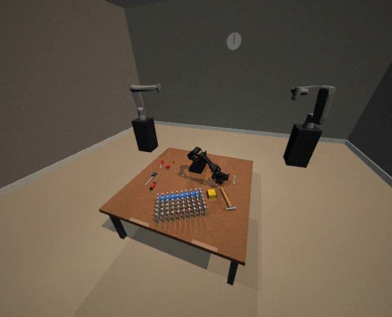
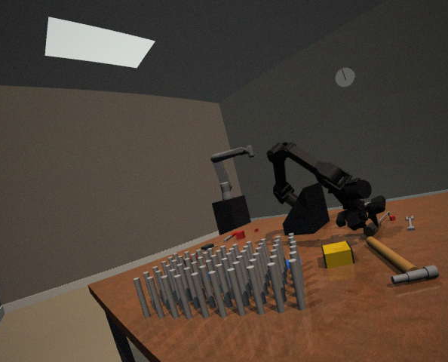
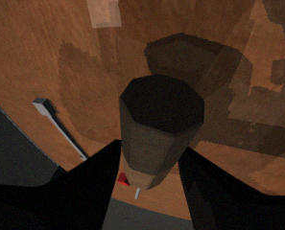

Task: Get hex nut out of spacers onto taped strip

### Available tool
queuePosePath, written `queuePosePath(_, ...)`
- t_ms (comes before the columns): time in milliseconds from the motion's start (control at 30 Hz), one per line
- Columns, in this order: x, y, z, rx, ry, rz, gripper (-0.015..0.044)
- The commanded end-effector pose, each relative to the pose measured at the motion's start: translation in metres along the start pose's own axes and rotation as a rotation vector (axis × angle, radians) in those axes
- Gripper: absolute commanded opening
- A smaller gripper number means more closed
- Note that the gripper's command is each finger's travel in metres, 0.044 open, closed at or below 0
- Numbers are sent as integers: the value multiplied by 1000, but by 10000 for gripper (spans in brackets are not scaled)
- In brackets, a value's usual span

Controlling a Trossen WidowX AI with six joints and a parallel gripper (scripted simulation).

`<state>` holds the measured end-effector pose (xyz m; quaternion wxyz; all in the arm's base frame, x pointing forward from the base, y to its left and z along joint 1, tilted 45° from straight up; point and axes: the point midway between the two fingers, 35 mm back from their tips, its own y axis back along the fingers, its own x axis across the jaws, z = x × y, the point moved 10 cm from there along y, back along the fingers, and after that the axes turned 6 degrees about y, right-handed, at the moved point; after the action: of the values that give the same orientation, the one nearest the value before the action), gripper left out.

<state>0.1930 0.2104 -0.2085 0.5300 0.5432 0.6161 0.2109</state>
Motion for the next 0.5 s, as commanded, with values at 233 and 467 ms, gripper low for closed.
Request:
queuePosePath(233,43,102,-47,-4,6,29,0)
queuePosePath(467,52,139,-73,-1,0,28,0)
